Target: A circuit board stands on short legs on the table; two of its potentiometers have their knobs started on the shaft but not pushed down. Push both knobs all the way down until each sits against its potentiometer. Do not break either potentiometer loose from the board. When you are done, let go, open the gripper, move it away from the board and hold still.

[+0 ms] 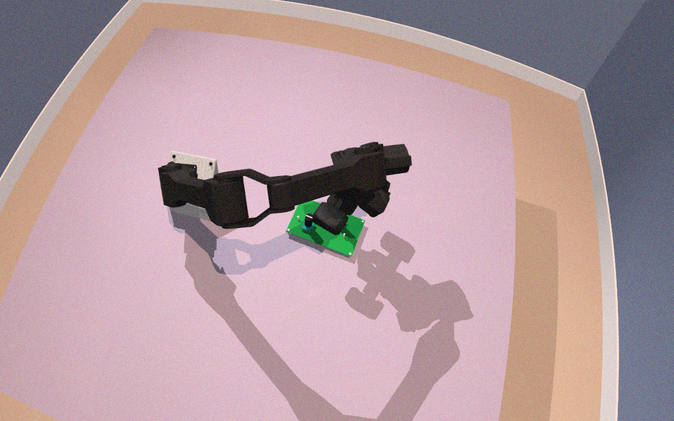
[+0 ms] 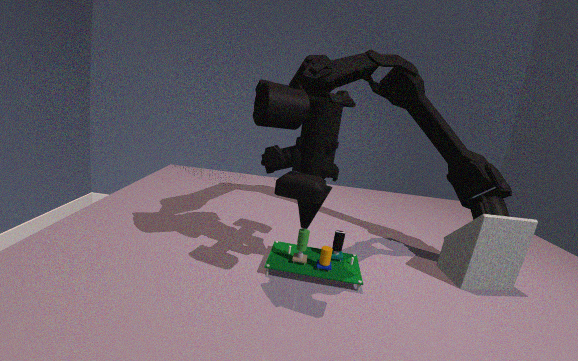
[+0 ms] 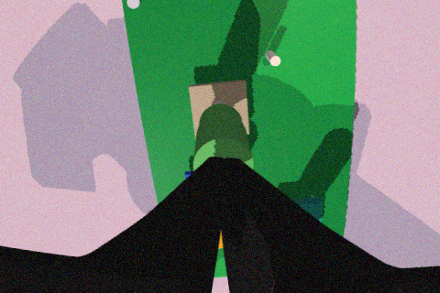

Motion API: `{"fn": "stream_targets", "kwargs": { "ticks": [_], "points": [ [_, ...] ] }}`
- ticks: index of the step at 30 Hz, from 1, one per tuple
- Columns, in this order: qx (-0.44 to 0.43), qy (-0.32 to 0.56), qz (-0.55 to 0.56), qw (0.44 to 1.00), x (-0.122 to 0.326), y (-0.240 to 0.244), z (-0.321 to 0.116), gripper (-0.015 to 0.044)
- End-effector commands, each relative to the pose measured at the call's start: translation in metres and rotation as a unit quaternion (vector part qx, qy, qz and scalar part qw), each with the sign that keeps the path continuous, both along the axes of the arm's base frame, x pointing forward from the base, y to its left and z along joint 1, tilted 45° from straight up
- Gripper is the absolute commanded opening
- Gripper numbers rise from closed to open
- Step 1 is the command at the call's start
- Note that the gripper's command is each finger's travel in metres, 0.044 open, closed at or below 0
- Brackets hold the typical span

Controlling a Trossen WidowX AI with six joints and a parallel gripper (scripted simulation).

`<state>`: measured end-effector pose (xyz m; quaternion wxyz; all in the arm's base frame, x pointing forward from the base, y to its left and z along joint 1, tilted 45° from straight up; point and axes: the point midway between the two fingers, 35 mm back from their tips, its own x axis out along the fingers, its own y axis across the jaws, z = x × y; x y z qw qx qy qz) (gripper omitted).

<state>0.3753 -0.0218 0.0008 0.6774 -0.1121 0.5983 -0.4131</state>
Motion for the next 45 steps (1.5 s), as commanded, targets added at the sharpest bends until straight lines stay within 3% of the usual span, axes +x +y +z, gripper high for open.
{"fn": "stream_targets", "kwargs": {
  "ticks": [1, 45],
  "points": [
    [-0.002, 0.004, 0.002, 1.000, -0.0011, -0.0015, -0.0016, 0.0000],
    [-0.002, 0.004, 0.002, 1.000, -0.0015, -0.0058, -0.0060, 0.0000]
  ]
}}
